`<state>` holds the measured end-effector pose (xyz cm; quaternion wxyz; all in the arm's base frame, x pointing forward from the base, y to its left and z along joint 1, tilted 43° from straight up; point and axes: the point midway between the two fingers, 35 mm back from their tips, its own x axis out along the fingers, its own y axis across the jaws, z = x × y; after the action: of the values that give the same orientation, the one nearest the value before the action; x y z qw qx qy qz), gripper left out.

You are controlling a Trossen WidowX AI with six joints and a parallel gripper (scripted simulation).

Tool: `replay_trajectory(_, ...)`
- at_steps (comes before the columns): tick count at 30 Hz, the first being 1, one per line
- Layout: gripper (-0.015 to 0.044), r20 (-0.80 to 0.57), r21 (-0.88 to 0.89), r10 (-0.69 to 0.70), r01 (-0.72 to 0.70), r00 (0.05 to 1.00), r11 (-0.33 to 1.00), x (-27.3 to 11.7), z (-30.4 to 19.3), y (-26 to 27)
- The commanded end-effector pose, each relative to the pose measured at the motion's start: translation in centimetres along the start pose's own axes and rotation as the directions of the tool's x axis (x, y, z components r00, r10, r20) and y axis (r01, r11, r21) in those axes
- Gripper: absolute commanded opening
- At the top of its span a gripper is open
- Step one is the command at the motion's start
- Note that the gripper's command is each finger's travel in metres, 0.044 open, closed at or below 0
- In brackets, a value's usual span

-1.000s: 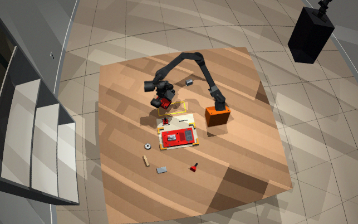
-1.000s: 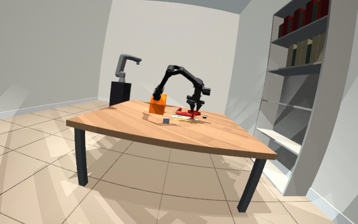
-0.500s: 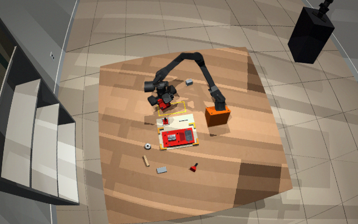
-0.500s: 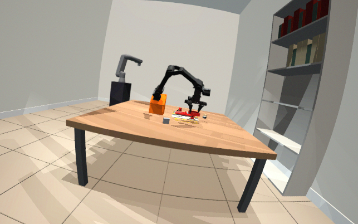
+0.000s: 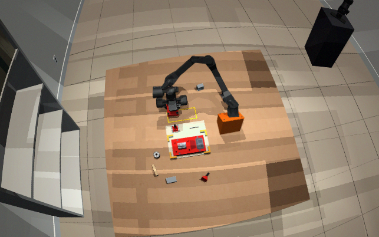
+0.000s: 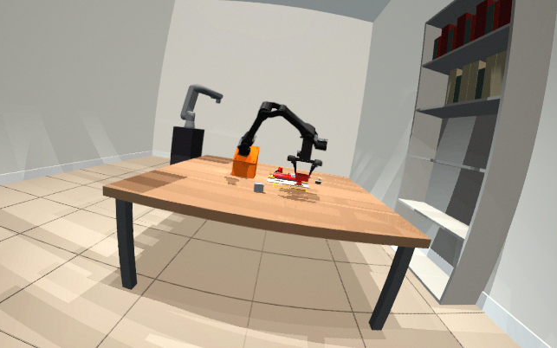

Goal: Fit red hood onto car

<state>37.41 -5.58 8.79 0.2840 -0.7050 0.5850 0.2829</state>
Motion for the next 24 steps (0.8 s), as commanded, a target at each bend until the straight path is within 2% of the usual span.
replay_trajectory(1,0.0000,0.003,0.131,0.002,-0.002,1.000,0.991,0.23,0.07,0.02)
replay_trajectory(12,0.0000,0.003,0.454,0.001,-0.003,1.000,0.891,0.66,0.07,0.00)
replay_trajectory(24,0.0000,0.003,0.746,0.001,-0.004,1.000,0.666,1.12,0.07,-0.02)
